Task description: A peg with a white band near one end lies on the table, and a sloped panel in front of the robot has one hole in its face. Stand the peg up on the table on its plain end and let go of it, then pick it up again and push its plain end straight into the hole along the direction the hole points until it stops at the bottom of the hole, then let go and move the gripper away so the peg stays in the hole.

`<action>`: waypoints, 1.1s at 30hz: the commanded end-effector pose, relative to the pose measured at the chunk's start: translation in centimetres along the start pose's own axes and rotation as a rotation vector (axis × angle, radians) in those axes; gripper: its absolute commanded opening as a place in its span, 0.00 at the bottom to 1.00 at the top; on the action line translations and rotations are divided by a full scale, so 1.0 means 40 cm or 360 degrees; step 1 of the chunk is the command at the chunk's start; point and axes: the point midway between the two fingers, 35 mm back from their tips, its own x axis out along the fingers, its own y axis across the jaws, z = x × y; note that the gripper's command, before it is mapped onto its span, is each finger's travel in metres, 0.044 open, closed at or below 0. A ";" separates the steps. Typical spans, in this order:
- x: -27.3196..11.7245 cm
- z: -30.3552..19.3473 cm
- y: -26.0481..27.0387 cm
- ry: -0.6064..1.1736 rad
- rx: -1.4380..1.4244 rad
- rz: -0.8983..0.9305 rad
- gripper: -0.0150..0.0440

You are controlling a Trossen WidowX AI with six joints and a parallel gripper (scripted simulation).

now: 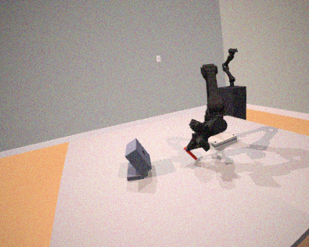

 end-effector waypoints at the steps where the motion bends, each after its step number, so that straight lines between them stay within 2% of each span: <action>1: -0.003 -0.011 -0.007 -0.0065 -0.0018 -0.0015 0.34; 33: -0.045 -0.046 -0.009 -0.0504 -0.0020 -0.0014 0.34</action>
